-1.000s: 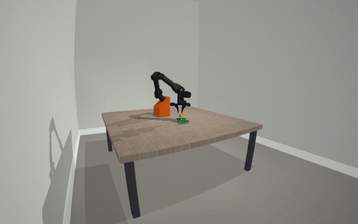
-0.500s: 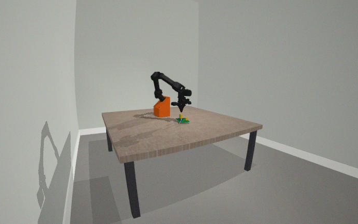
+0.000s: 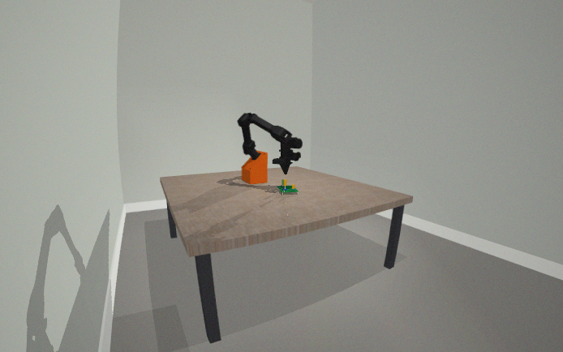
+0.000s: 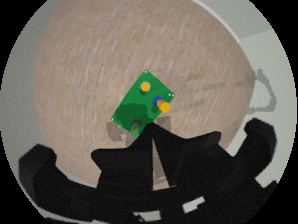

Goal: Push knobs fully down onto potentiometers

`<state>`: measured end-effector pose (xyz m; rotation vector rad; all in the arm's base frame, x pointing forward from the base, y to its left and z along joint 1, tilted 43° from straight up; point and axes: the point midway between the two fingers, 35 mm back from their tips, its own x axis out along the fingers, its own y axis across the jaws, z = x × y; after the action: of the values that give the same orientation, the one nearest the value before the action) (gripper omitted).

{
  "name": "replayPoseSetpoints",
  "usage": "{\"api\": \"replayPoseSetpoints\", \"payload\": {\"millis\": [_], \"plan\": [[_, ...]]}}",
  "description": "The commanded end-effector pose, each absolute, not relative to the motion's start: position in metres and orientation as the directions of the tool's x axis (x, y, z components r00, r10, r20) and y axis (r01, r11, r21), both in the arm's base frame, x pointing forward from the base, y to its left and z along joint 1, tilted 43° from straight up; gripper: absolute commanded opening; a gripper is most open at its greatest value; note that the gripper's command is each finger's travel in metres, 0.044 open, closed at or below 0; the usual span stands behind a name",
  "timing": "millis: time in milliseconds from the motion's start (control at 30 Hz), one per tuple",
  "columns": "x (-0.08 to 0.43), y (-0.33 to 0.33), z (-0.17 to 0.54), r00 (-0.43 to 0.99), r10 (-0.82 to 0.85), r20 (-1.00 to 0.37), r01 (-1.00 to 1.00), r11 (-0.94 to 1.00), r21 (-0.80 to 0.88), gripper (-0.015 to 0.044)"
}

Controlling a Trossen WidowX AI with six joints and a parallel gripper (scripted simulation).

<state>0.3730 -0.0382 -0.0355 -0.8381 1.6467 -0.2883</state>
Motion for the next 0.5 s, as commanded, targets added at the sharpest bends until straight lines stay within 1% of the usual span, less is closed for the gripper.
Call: {"api": "replayPoseSetpoints", "payload": {"millis": [0,467], "plan": [[0.380,-0.039,-0.031,-0.037,-0.664,-0.747,-0.485,0.665,-0.568,0.0000],[0.399,-0.040,-0.009,-0.045,-0.674,-0.737,-0.834,0.431,-0.344,0.0000]]}}
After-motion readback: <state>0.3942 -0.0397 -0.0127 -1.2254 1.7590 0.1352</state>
